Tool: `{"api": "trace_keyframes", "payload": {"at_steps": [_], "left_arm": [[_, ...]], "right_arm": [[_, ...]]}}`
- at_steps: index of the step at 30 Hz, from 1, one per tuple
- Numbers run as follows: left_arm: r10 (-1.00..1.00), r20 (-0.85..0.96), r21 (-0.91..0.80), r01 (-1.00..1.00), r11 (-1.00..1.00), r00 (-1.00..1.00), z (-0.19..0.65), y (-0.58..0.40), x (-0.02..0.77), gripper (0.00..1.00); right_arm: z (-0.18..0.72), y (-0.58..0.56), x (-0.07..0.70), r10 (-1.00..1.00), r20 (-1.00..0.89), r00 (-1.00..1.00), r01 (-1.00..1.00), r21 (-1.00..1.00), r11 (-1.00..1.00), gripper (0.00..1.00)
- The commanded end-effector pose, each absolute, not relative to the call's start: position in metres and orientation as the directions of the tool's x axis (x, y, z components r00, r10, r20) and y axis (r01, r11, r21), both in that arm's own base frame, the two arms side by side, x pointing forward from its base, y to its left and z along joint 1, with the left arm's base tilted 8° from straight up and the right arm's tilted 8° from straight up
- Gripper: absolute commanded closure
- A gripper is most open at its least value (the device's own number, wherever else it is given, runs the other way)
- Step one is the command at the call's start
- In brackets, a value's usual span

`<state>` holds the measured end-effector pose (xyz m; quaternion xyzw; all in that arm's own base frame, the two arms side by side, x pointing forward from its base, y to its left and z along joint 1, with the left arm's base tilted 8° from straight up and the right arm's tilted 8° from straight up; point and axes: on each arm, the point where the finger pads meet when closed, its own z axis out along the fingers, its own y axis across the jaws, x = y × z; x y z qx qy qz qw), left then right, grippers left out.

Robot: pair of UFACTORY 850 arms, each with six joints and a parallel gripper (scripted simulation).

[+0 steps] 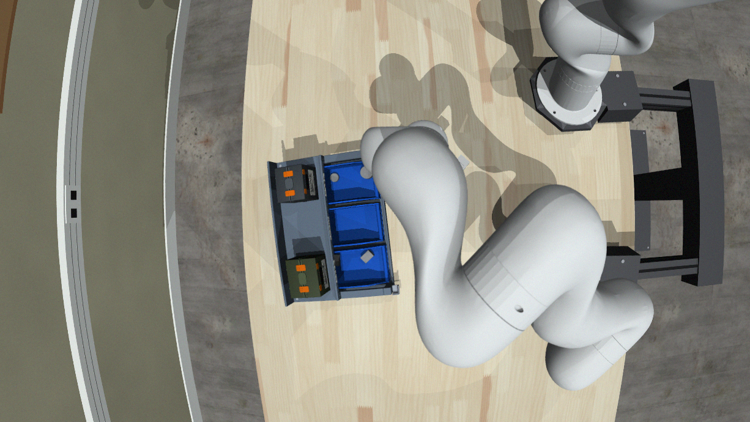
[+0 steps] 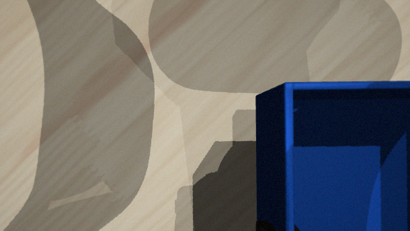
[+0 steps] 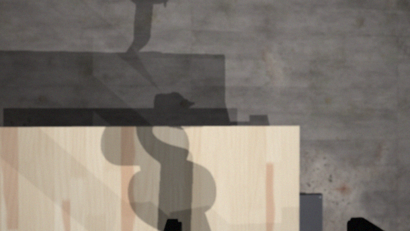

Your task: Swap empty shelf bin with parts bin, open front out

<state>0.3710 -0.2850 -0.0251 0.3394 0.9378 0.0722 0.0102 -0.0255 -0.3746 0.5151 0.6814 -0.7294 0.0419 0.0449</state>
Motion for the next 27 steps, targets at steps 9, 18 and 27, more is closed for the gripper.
{"api": "trace_keyframes", "payload": {"at_steps": [9, 18, 27], "left_arm": [[0.75, 0.055, 0.132, 0.749, 0.649, -0.659, -0.024, -0.2819, 0.3725, 1.0], [0.843, 0.075, 0.122, 0.844, 0.522, -0.532, -0.0235, -0.2783, 0.3734, 1.0], [0.906, 0.09, 0.111, 0.908, 0.405, -0.415, -0.023, -0.2752, 0.3741, 1.0]], "right_arm": [[0.5161, -0.3749, -0.0256, -0.99, 0.125, -0.067, -0.998, 0.0, 0.068, 0.0], [0.5161, -0.3749, -0.0256, -0.99, 0.125, -0.067, -0.998, 0.0, 0.068, 0.0], [0.5161, -0.3749, -0.0256, -0.99, 0.125, -0.067, -0.998, 0.0, 0.068, 0.0]]}}
